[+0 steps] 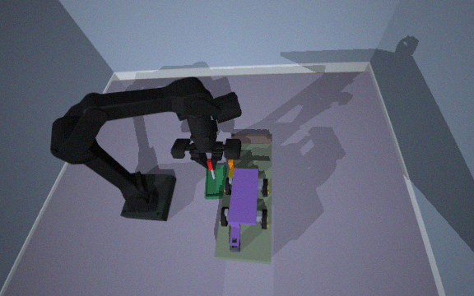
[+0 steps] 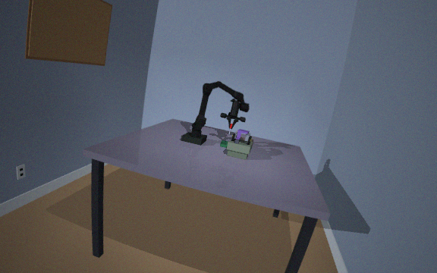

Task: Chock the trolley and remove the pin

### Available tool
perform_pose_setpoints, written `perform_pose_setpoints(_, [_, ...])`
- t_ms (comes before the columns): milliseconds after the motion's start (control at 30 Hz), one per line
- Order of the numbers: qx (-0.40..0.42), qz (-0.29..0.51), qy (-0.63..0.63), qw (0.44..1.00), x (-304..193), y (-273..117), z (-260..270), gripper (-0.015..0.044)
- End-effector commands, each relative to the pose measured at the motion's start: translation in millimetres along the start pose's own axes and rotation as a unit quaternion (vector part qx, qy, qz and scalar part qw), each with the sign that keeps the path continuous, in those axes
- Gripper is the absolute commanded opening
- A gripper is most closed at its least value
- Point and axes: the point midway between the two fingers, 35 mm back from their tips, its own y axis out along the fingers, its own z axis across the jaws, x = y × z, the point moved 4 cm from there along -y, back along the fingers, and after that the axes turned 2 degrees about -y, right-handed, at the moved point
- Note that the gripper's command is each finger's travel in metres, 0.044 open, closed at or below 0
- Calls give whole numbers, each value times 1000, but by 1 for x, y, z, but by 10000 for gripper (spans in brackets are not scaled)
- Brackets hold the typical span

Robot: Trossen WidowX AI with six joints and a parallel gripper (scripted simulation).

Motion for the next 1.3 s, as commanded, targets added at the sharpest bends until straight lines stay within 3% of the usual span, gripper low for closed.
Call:
perform_pose_setpoints(0, [1,-1,2,1000,3,-1,-1,0])
perform_pose_setpoints(600, [-34,-42,-259,964,-4,0,3,0])
perform_pose_setpoints(1267, [-74,-75,-533,839,-12,2,3,0])
